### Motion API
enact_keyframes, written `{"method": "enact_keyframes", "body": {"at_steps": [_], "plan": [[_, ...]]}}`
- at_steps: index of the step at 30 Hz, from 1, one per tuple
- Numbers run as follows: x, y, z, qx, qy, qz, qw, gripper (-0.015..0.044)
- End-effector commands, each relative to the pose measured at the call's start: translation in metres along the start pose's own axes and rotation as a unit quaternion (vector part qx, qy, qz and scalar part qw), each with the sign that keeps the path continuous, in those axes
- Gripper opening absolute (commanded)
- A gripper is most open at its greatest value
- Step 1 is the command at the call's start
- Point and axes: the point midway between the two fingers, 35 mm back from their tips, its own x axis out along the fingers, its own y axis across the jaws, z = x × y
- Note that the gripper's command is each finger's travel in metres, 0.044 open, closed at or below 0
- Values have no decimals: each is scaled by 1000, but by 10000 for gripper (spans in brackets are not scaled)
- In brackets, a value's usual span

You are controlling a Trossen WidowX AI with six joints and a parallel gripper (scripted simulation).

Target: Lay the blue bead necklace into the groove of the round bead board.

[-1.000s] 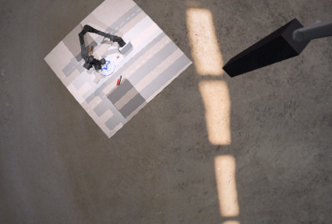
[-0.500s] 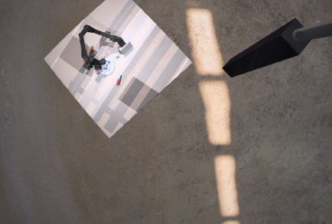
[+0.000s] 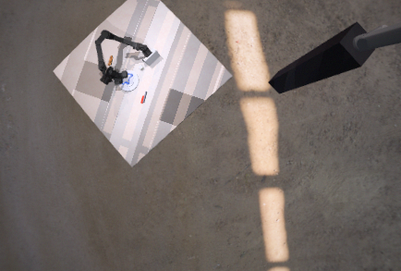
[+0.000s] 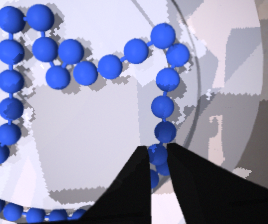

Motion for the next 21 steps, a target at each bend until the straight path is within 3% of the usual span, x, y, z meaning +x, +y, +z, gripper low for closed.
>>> {"method": "enact_keyframes", "body": {"at_steps": [1, 21], "plan": [[0, 0, 0, 0, 0, 0, 1000, 0], [-6, -10, 1, -4, 1, -2, 1000, 0]]}}
